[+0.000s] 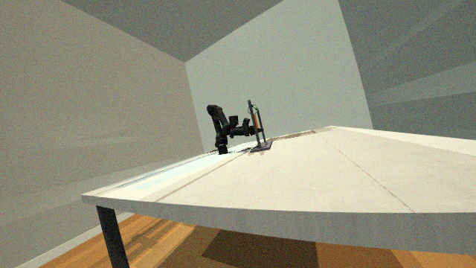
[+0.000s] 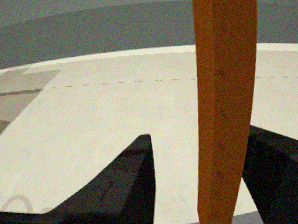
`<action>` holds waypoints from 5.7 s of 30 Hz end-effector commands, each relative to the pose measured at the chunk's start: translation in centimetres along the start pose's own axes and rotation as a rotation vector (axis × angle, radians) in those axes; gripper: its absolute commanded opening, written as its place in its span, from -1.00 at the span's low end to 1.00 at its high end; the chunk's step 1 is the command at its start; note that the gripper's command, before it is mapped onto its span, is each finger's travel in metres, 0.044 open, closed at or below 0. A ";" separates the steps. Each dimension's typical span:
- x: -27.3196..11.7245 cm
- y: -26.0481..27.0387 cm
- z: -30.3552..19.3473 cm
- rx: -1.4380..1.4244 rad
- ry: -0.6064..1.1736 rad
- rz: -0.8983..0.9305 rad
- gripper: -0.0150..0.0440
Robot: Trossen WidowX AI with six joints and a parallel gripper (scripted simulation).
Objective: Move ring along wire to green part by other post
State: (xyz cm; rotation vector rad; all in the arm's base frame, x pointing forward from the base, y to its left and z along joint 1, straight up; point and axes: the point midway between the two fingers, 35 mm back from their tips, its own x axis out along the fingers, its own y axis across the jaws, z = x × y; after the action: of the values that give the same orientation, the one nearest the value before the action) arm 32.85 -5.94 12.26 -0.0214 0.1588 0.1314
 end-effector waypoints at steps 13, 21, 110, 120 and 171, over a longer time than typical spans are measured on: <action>0.1 -0.1 0.1 0.002 -0.002 -0.006 0.05; 0.0 0.0 0.0 0.000 -0.001 0.000 -0.31; -0.3 2.9 2.2 0.003 0.004 -0.004 -1.00; -0.3 4.0 2.2 0.005 0.005 -0.003 -1.00; -0.2 9.1 2.3 0.010 0.010 0.000 -1.00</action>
State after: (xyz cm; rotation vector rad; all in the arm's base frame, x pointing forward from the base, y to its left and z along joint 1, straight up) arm 31.95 2.94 14.66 -0.0150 0.1639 0.1352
